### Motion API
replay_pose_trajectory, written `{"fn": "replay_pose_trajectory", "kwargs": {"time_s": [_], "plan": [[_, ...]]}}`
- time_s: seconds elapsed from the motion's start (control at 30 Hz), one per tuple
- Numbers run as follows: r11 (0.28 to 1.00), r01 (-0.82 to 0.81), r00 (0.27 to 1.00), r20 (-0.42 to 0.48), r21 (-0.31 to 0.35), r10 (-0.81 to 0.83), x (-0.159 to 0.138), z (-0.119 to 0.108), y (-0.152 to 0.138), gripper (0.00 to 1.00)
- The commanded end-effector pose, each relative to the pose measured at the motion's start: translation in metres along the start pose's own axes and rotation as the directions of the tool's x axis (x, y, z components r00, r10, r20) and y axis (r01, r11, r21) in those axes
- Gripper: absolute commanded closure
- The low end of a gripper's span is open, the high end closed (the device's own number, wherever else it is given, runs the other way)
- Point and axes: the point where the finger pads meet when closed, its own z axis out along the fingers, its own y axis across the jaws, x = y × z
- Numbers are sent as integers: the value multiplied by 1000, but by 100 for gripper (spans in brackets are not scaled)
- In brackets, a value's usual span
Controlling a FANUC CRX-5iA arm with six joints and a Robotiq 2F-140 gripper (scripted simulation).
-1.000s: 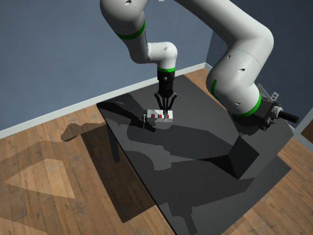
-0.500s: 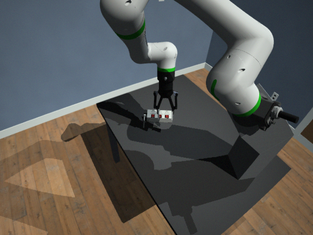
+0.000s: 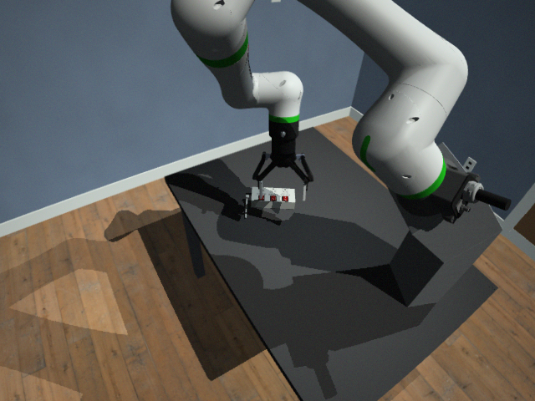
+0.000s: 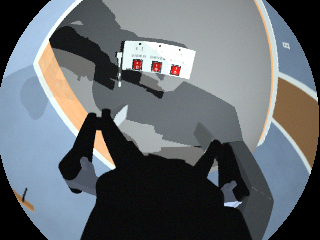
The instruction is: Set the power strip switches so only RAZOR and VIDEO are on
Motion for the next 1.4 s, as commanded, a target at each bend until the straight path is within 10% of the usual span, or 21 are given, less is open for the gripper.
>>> {"fn": "replay_pose_trajectory", "kwargs": {"time_s": [0.0, 0.17, 0.43, 1.37], "plan": [[1000, 0, 1000, 0, 0, 0, 0, 0, 0, 0], [1000, -11, 1000, -27, 7, 11, 5, 1, -2, 0], [986, -126, 938, -309, 111, 155, 55, -4, -20, 0], [983, -135, 928, -333, 123, 169, 59, -6, -21, 0]]}}
